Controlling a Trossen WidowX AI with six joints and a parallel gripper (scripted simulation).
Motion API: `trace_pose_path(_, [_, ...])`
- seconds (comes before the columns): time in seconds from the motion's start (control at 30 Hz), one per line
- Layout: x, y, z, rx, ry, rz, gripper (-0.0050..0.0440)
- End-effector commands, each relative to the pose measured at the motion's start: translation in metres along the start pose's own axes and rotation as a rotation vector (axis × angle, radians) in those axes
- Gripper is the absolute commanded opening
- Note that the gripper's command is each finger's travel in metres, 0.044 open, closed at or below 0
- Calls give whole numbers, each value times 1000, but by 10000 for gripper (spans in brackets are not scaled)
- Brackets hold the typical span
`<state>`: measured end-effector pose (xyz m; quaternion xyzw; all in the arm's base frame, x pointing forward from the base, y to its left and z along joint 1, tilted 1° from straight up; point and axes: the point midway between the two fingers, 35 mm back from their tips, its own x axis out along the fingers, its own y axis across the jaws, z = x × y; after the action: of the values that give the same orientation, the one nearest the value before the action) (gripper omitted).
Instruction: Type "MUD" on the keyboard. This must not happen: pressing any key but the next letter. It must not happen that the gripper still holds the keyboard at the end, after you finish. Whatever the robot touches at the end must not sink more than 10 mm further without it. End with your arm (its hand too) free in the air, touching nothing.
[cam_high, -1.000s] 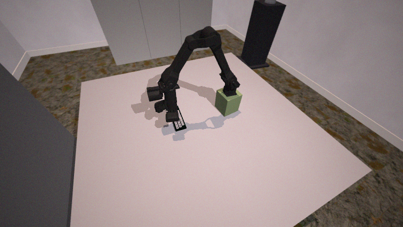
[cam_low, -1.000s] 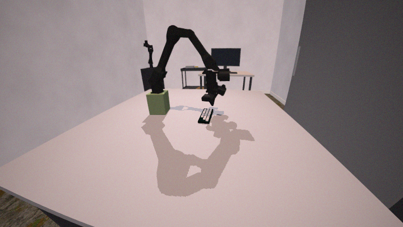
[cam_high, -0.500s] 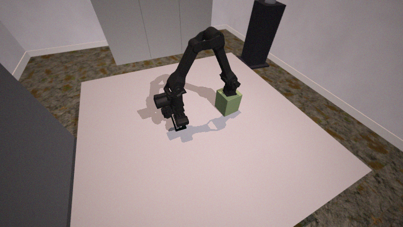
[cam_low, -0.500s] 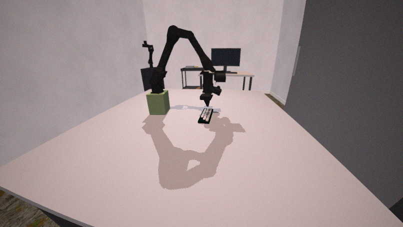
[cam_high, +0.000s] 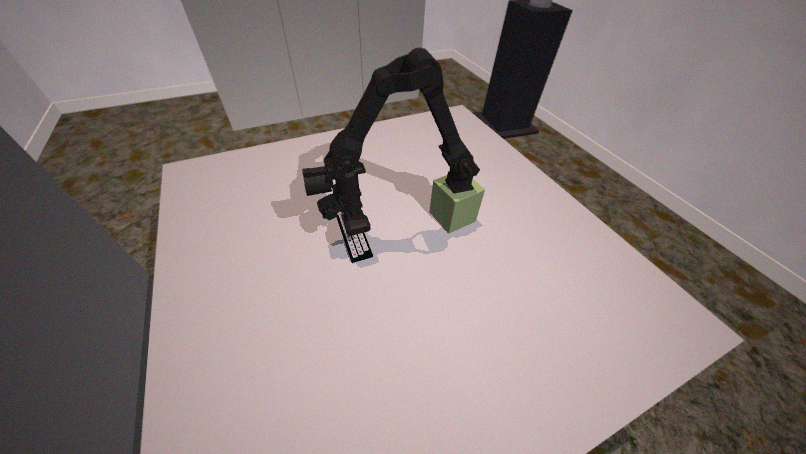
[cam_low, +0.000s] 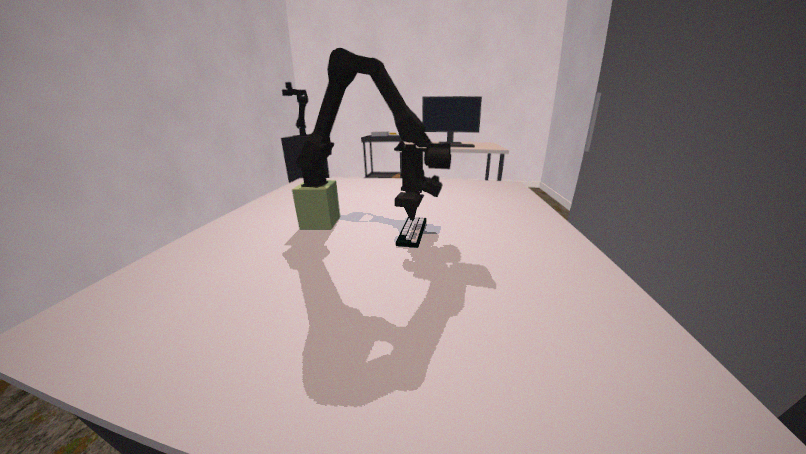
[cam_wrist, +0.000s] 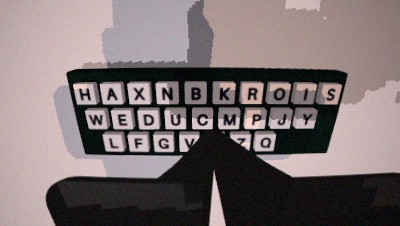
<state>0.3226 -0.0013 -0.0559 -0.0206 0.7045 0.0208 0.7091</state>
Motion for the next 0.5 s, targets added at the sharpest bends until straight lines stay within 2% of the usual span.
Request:
trace_pose_path(0.0, [-1,0,0,-6,-4,2,0])
trace_pose_path(0.1, [-1,-9,1,-6,-4,2,0])
trace_pose_path(0.23, [-1,-57,1,-6,-4,2,0])
trace_pose_path(0.47, [-1,-60,1,-6,-4,2,0])
